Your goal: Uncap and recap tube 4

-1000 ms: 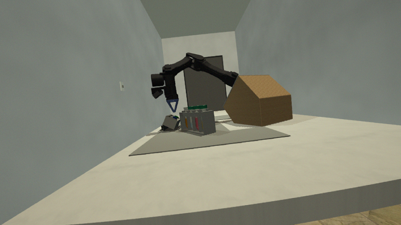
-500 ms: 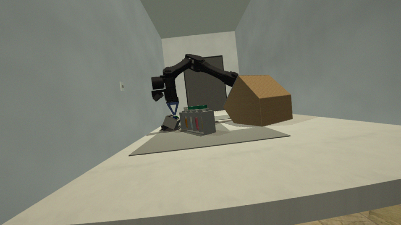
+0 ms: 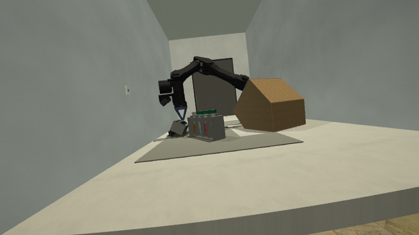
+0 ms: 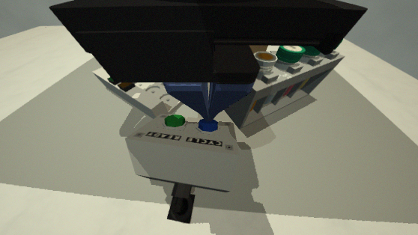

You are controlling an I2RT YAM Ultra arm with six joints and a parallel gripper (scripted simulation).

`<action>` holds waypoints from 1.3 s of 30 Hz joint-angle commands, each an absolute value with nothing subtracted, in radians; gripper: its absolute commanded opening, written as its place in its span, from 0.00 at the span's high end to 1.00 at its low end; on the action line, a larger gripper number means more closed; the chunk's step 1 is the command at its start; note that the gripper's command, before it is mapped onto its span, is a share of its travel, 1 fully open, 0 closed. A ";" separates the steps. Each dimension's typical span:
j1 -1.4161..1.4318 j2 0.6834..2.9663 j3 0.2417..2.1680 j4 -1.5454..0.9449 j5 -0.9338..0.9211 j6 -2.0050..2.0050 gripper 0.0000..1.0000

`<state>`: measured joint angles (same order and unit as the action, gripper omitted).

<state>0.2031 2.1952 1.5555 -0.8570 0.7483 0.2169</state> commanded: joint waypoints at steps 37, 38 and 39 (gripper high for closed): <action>0.198 2.197 1.538 -0.797 0.746 0.183 1.00; 0.198 2.197 1.538 -0.797 0.746 0.183 1.00; 0.198 2.197 1.538 -0.797 0.746 0.183 1.00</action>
<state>0.1909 2.2013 1.5372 -0.8074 0.7467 0.1883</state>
